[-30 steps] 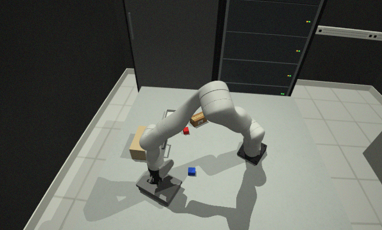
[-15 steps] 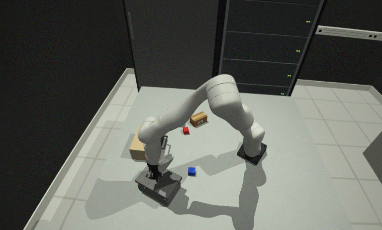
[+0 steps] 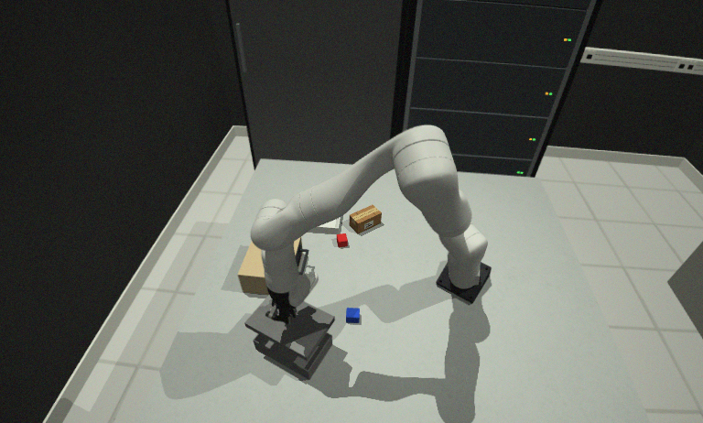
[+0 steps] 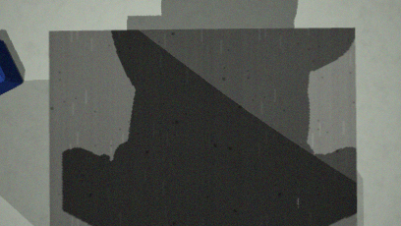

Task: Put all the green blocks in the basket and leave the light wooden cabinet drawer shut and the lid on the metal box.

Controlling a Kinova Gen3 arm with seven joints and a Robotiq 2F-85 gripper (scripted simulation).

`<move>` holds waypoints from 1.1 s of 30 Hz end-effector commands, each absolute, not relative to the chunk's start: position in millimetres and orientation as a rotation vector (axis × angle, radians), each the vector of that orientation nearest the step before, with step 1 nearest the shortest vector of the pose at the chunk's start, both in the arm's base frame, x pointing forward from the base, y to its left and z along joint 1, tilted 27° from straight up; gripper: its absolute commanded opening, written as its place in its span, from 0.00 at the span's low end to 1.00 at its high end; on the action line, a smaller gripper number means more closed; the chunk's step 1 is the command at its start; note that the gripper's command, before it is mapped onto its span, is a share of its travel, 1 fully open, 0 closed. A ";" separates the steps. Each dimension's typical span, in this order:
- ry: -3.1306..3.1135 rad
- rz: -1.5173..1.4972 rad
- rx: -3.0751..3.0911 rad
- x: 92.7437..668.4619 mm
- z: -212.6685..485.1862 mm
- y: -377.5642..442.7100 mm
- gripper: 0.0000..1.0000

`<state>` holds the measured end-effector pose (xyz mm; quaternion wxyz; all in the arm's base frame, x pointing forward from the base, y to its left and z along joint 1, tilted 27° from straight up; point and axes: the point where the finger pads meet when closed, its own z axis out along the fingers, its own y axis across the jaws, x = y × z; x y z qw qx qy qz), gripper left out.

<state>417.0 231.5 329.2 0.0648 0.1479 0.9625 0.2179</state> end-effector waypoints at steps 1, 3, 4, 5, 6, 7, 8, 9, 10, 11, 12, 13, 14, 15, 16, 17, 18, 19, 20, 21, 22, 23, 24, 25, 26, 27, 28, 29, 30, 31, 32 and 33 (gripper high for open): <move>2.898 0.660 0.447 415.6 341.7 226.8 0.10; 2.898 0.660 0.447 414.9 344.7 225.4 0.10; 2.898 0.660 0.447 414.6 346.0 224.8 0.10; 2.898 0.660 0.447 414.4 347.2 224.2 0.10; 2.898 0.660 0.447 414.2 348.2 223.8 0.10; 2.898 0.660 0.447 414.2 348.2 223.8 0.10; 2.898 0.660 0.447 414.2 348.2 223.8 0.10; 2.895 0.661 0.447 414.8 349.2 223.4 0.10; 2.897 0.660 0.447 413.9 349.8 223.1 0.10; 2.898 0.660 0.447 413.7 350.3 222.8 0.10; 2.896 0.660 0.447 414.0 350.9 222.6 0.10; 2.895 0.661 0.447 414.4 351.3 222.5 0.10; 2.894 0.661 0.448 414.5 351.6 222.4 0.10; 2.894 0.661 0.448 414.5 351.7 222.3 0.10; 2.894 0.661 0.448 414.5 351.8 222.3 0.10; 2.894 0.661 0.448 414.6 351.9 222.3 0.10; 2.893 0.661 0.448 414.7 351.9 222.3 0.10; 2.893 0.661 0.448 414.7 351.9 222.3 0.10; 2.893 0.661 0.448 414.7 351.9 222.3 0.10; 2.893 0.661 0.447 414.6 351.9 222.3 0.10; 2.893 0.660 0.444 414.2 351.5 222.4 0.10; 2.894 0.659 0.436 413.2 350.7 222.7 0.10; 2.894 0.659 0.436 413.2 350.7 222.7 0.10; 2.894 0.659 0.436 413.2 350.7 222.7 0.10; 2.894 0.656 0.422 411.4 349.5 223.3 0.10; 2.894 0.651 0.373 408.9 349.4 224.8 0.10; 2.896 0.648 0.338 405.1 349.2 226.7 0.10; 2.897 0.643 0.292 400.1 348.9 229.1 0.10; 2.897 0.636 0.237 394.0 348.5 231.9 0.10; 2.896 0.629 0.171 386.8 348.1 235.1 0.10; 2.892 0.620 0.095 378.6 347.5 238.6 0.10; 2.886 0.609 0.011 369.5 346.9 242.2 0.10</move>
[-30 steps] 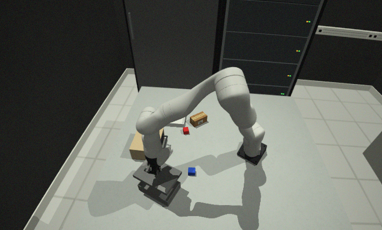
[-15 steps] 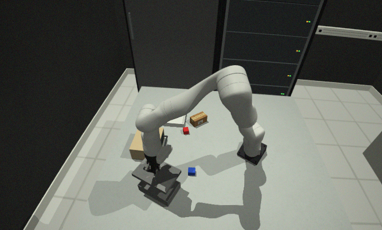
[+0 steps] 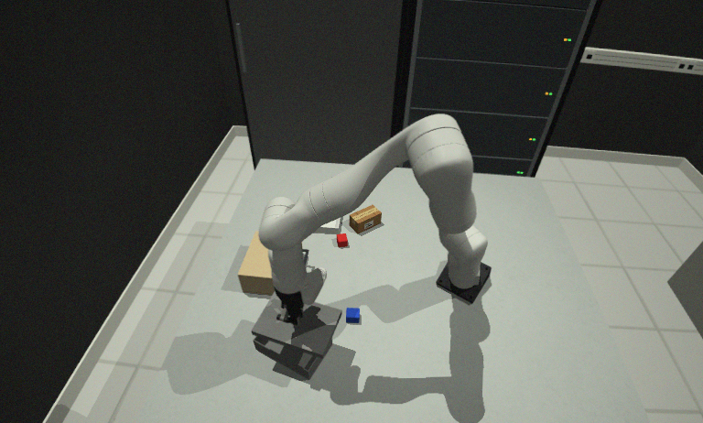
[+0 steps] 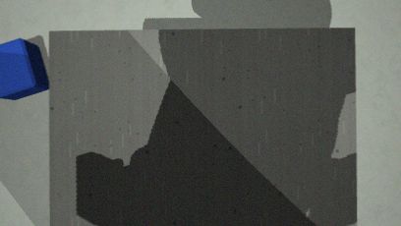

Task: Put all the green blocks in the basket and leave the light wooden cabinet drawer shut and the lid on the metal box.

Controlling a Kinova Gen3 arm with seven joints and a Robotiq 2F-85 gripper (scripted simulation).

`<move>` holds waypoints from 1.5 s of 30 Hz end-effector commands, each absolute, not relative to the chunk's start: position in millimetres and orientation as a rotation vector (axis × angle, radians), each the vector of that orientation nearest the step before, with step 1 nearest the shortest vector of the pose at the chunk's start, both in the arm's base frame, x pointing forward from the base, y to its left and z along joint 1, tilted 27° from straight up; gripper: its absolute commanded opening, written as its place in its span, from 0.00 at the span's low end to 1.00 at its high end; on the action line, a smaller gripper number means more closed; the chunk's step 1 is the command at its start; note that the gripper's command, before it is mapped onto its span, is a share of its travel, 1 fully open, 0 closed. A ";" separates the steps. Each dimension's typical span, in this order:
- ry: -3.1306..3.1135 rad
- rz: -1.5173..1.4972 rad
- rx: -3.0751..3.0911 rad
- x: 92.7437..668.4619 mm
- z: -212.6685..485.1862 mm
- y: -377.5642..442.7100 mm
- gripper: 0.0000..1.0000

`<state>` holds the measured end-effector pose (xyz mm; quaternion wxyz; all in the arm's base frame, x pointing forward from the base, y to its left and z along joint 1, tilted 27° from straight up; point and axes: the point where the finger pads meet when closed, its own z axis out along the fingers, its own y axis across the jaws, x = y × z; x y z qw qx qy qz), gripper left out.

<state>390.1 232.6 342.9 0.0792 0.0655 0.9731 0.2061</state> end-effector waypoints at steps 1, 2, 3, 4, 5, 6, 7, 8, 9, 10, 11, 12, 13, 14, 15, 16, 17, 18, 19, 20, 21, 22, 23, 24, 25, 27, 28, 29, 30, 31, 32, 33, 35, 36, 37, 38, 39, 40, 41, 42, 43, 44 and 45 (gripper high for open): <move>2.876 0.597 -0.080 359.6 346.1 245.9 0.10; 2.862 0.584 -0.177 349.1 345.3 249.6 0.10; 2.844 0.570 -0.277 338.2 344.3 253.0 0.10; 2.821 0.555 -0.384 326.3 343.3 257.2 0.10; 2.793 0.540 -0.491 314.5 342.2 260.9 0.10; 2.762 0.523 -0.592 303.6 341.1 263.4 0.10; 2.727 0.506 -0.689 293.1 340.0 265.5 0.10; 2.727 0.506 -0.689 293.1 340.0 265.5 0.10; 2.727 0.506 -0.689 293.1 340.0 265.5 0.10; 2.692 0.488 -0.773 284.6 338.8 265.6 0.10; 2.654 0.472 -0.859 275.3 337.7 267.0 0.10; 2.616 0.457 -0.942 265.7 336.6 269.3 0.10; 2.579 0.443 -1.013 257.9 335.6 270.3 0.10; 2.546 0.430 -1.072 251.5 334.7 270.9 0.10; 2.517 0.419 -1.122 246.0 333.9 271.3 0.10; 2.493 0.410 -1.161 241.8 333.3 271.3 0.10; 2.474 0.402 -1.189 239.1 332.8 270.9 0.10; 2.461 0.396 -1.208 237.3 332.4 270.4 0.10; 2.451 0.392 -1.222 235.7 332.2 270.5 0.10; 2.447 0.394 -1.228 234.4 332.1 271.0 0.10; 2.448 0.400 -1.228 233.1 332.3 271.9 0.10; 2.448 0.401 -1.228 232.9 332.3 272.0 0.10; 2.448 0.401 -1.228 232.9 332.3 272.0 0.10; 2.448 0.401 -1.228 232.9 332.3 272.0 0.10; 2.448 0.401 -1.228 232.9 332.3 272.0 0.10; 2.445 0.402 -1.227 233.6 333.6 272.7 0.10; 2.445 0.402 -1.228 233.6 333.7 272.7 0.10; 2.446 0.402 -1.228 233.6 333.5 272.8 0.10; 2.446 0.401 -1.228 233.6 333.3 272.8 0.10; 2.447 0.401 -1.228 233.6 333.2 272.8 0.10; 2.447 0.401 -1.228 233.6 333.1 272.8 0.10; 2.447 0.401 -1.228 233.6 333.1 272.8 0.10; 2.447 0.401 -1.228 233.7 333.0 272.9 0.10; 2.447 0.401 -1.228 233.7 333.0 272.9 0.10; 2.447 0.401 -1.228 233.8 332.9 273.0 0.10; 2.447 0.401 -1.228 233.8 332.6 273.1 0.10; 2.447 0.401 -1.228 233.7 332.4 273.1 0.10; 2.448 0.401 -1.228 233.7 332.0 273.1 0.10; 2.449 0.401 -1.228 233.6 331.5 273.1 0.10; 2.449 0.401 -1.228 233.6 331.5 273.1 0.10; 2.449 0.401 -1.228 233.6 331.5 273.1 0.10; 2.450 0.401 -1.228 233.5 331.0 273.2 0.10; 2.451 0.401 -1.228 233.4 330.4 273.2 0.10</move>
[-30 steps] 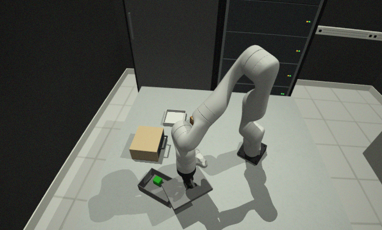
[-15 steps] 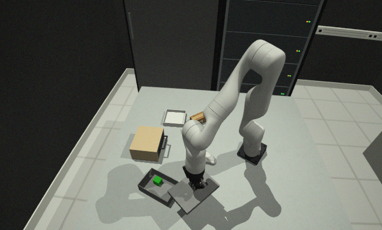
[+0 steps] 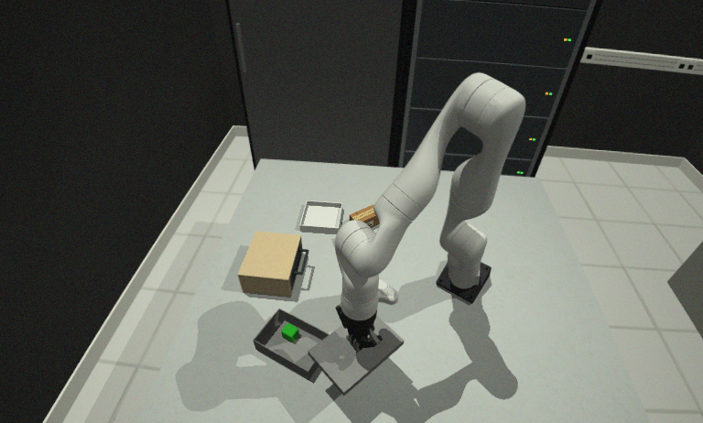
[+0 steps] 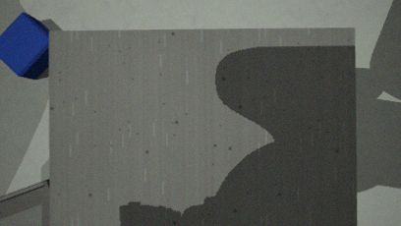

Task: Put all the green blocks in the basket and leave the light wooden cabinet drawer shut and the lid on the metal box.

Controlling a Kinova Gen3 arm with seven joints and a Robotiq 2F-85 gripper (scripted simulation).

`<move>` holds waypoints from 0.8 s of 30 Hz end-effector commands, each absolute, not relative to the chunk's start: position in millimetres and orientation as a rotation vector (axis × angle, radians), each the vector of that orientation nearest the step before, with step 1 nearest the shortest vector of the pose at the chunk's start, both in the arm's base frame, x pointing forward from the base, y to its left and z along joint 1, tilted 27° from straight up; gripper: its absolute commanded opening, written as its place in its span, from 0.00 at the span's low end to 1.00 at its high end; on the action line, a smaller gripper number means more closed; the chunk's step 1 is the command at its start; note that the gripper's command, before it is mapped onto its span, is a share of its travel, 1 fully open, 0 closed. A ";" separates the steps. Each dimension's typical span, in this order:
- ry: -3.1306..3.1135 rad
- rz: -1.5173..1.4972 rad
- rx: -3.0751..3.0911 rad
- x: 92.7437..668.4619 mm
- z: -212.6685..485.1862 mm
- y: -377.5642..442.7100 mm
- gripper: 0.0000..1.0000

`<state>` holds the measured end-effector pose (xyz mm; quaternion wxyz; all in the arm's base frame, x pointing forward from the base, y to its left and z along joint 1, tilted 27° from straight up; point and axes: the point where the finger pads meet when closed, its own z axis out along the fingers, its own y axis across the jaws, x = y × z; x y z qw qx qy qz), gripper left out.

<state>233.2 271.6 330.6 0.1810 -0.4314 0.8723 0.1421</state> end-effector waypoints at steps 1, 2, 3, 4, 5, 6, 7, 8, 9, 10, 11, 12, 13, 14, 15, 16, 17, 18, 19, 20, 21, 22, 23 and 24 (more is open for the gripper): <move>2.451 0.401 -1.229 233.4 329.9 273.4 0.10; 2.452 0.401 -1.229 233.4 329.3 273.6 0.10; 2.453 0.401 -1.229 233.4 328.7 273.8 0.10; 2.453 0.402 -1.228 233.4 328.2 274.1 0.10; 2.454 0.402 -1.228 233.4 327.7 274.3 0.10; 2.454 0.402 -1.228 233.4 327.2 274.5 0.10; 2.454 0.402 -1.228 233.5 326.5 274.7 0.10; 2.455 0.402 -1.228 233.6 325.9 274.9 0.10; 2.455 0.402 -1.228 233.7 325.2 275.2 0.10; 2.455 0.402 -1.228 233.8 324.4 275.5 0.10; 2.455 0.402 -1.228 234.0 323.7 275.8 0.10; 2.455 0.402 -1.228 234.2 322.9 276.1 0.10; 2.455 0.402 -1.228 234.4 322.0 276.5 0.10; 2.455 0.402 -1.228 234.4 322.0 276.5 0.10; 2.455 0.402 -1.228 234.4 322.0 276.5 0.10; 2.454 0.402 -1.228 234.9 321.7 277.3 0.10; 2.455 0.402 -1.228 234.8 320.2 277.4 0.10; 2.455 0.402 -1.228 235.0 319.2 277.8 0.10; 2.455 0.402 -1.228 235.2 318.2 278.3 0.10; 2.455 0.402 -1.228 235.4 317.1 278.7 0.10; 2.455 0.402 -1.228 235.7 315.9 279.3 0.10; 2.455 0.402 -1.228 236.0 314.7 279.8 0.10; 2.455 0.402 -1.228 236.2 313.5 280.3 0.10; 2.455 0.402 -1.228 236.5 312.2 280.9 0.10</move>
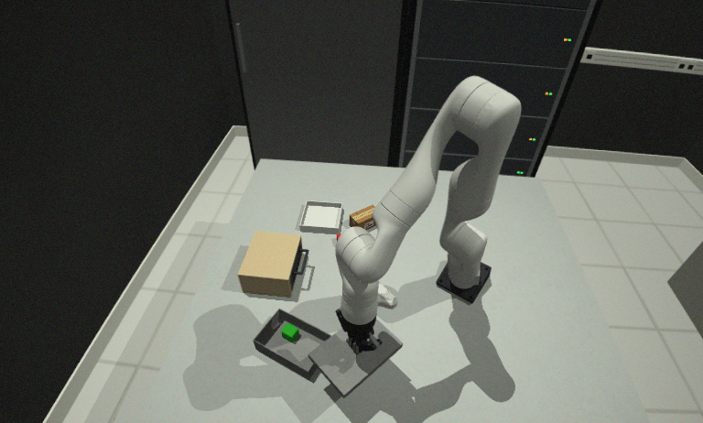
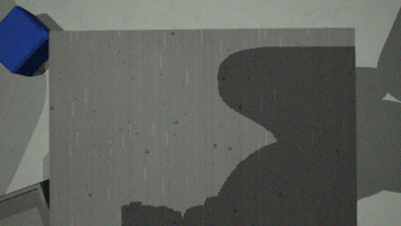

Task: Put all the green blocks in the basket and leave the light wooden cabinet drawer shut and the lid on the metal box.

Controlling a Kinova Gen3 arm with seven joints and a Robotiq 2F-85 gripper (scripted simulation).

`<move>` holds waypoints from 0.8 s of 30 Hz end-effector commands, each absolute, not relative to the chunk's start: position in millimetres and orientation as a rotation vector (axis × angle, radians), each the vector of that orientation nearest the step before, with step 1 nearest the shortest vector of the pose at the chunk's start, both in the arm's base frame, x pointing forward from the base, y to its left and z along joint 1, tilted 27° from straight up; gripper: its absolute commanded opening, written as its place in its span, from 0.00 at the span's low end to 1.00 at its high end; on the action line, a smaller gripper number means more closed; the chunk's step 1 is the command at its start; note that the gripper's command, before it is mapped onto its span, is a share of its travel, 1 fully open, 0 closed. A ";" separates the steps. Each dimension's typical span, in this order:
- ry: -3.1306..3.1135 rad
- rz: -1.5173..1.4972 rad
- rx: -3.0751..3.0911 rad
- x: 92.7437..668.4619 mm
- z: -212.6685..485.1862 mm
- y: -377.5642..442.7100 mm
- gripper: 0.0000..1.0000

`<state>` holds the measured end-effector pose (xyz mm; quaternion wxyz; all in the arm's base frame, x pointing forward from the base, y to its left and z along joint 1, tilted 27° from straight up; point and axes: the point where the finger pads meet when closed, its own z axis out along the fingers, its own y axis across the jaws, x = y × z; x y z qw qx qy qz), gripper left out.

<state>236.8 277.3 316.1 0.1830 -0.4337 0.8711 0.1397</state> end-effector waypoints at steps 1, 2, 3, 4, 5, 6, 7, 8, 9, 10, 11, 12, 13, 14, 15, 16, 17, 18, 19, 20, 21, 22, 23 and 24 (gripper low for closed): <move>2.455 0.402 -1.228 236.8 310.9 281.5 0.10; 2.455 0.402 -1.228 237.1 309.5 282.1 0.10; 2.455 0.402 -1.228 237.4 308.0 282.8 0.10; 2.455 0.401 -1.228 237.7 306.6 283.4 0.10; 2.455 0.401 -1.228 238.1 305.1 284.1 0.10; 2.455 0.401 -1.228 238.4 303.5 284.8 0.10; 2.455 0.401 -1.228 238.4 303.5 284.8 0.10; 2.455 0.401 -1.228 238.4 303.5 284.8 0.10; 2.455 0.401 -1.228 238.8 301.9 285.5 0.10; 2.455 0.401 -1.228 239.1 300.3 286.2 0.10; 2.455 0.401 -1.228 239.5 298.6 287.0 0.10; 2.455 0.401 -1.228 239.8 296.9 287.7 0.10; 2.455 0.401 -1.227 240.2 295.2 288.5 0.10; 2.455 0.401 -1.227 240.6 293.4 289.3 0.10; 2.455 0.401 -1.227 241.0 291.6 290.1 0.10; 2.455 0.401 -1.227 241.4 289.8 290.9 0.10; 2.455 0.401 -1.227 241.8 288.0 291.7 0.10; 2.455 0.401 -1.227 242.2 286.1 292.6 0.10; 2.455 0.401 -1.227 242.6 284.2 293.4 0.10; 2.455 0.401 -1.227 243.0 282.3 294.3 0.10; 2.455 0.401 -1.227 243.5 280.3 295.1 0.10; 2.455 0.401 -1.227 243.9 278.4 296.0 0.10; 2.455 0.401 -1.227 244.3 276.4 296.9 0.10; 2.455 0.401 -1.227 244.3 276.4 296.9 0.10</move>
